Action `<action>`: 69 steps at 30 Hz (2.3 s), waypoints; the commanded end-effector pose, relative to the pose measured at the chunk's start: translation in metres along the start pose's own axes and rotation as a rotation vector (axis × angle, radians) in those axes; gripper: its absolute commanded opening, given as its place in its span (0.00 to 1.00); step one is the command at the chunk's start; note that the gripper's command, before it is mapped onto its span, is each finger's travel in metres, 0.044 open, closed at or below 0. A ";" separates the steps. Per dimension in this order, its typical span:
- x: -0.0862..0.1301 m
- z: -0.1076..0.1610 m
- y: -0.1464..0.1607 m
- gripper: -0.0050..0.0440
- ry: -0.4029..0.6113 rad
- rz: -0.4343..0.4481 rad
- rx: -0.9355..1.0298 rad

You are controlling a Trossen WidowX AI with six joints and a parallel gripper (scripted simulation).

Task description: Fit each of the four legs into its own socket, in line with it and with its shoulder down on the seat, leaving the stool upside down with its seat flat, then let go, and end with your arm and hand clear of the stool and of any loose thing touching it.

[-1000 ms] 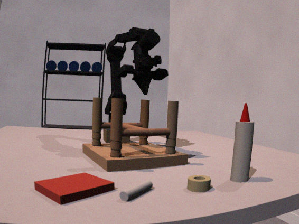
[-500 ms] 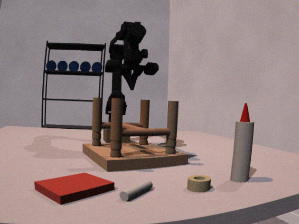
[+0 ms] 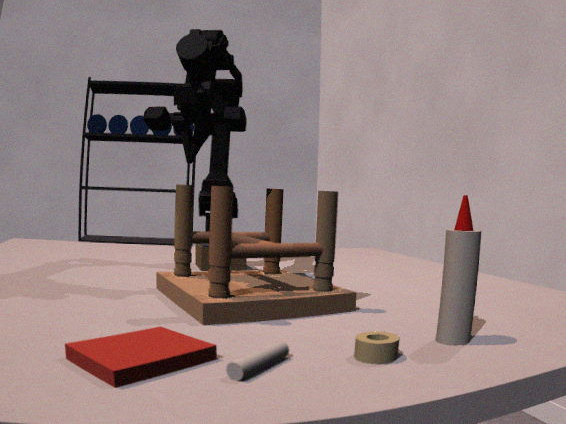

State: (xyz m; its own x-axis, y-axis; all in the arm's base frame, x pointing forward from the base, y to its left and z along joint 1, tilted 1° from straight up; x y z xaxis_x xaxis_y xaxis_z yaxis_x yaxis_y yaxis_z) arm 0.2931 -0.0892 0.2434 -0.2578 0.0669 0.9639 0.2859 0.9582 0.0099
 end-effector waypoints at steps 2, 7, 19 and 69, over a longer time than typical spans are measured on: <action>0.000 -0.003 -0.005 0.10 0.002 0.002 -0.012; -0.007 -0.001 -0.005 0.10 0.002 0.002 -0.012; -0.031 0.006 -0.005 0.10 0.002 0.002 -0.012; -0.062 0.014 -0.005 0.10 0.002 0.002 -0.012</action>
State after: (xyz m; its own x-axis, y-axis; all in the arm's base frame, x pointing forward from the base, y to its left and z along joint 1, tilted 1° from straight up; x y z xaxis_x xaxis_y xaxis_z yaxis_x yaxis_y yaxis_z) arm 0.2922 -0.0941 0.2032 -0.3049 0.0894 0.9482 0.2999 0.9539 0.0065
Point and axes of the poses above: the point midway between the two fingers, 35 mm back from their tips, its own x axis back along the fingers, its own y axis across the jaws, z = x × y, the point moved 4 cm from there along x, back along the fingers
